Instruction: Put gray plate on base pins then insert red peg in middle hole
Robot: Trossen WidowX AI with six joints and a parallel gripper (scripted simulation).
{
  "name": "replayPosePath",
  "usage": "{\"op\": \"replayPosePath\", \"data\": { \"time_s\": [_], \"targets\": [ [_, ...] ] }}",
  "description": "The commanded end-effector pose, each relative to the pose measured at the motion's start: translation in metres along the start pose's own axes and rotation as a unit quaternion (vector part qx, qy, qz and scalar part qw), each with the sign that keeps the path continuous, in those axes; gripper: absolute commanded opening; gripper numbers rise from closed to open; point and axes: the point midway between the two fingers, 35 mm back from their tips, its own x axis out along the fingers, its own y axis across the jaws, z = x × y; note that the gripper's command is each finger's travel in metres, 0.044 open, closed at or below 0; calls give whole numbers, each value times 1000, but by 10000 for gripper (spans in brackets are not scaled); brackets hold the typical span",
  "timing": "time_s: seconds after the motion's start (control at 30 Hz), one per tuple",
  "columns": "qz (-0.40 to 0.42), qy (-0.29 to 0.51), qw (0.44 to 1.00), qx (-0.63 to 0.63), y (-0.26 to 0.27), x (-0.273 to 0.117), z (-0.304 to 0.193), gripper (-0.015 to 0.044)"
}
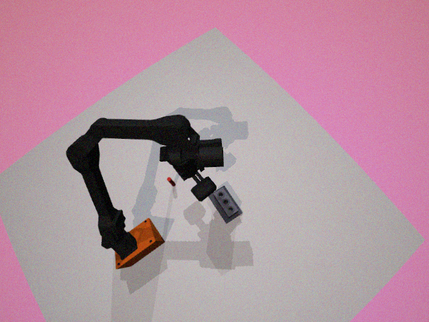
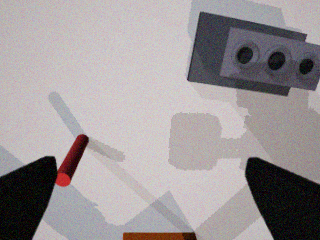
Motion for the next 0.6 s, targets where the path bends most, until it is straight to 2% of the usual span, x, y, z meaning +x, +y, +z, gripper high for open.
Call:
{"op": "replayPosePath", "data": {
  "time_s": [0.0, 0.2, 0.57],
  "targets": [
    [9, 5, 921, 389, 53, 6, -45, 440],
    [9, 7, 844, 537, 68, 10, -63, 440],
    [9, 7, 840, 542, 69, 10, -63, 440]
  ]
}}
